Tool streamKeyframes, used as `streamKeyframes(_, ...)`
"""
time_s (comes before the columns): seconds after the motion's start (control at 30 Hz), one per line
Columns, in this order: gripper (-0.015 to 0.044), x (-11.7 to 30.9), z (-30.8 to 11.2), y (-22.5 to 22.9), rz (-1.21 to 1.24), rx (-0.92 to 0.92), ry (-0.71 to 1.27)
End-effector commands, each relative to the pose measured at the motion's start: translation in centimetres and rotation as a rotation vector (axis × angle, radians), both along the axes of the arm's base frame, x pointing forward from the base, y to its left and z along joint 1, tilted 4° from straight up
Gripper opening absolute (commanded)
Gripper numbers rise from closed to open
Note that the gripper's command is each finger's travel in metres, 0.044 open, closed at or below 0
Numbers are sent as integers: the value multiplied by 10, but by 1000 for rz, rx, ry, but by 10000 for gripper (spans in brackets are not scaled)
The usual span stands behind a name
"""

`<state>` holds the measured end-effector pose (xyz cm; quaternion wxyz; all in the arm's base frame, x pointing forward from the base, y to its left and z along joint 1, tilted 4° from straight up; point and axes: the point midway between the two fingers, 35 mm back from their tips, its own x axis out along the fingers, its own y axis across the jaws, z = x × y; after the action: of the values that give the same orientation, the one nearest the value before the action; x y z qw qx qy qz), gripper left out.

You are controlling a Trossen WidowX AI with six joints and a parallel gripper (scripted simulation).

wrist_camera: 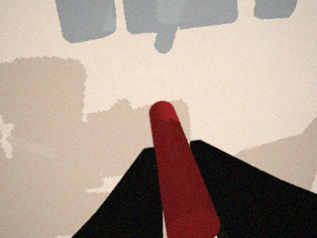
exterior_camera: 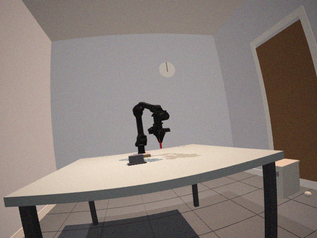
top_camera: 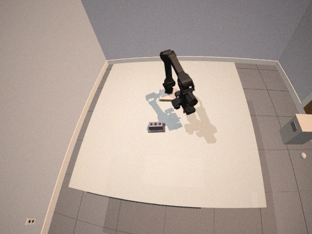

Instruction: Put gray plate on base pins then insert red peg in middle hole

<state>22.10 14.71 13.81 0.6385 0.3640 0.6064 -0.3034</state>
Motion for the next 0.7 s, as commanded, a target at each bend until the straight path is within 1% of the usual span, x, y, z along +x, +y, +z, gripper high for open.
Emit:
streamKeyframes(0.0, 0, 7, 0, -5, 2, -1, 3)
streamKeyframes(0.67, 0, 48, 3, -44, -8, -11, -6)
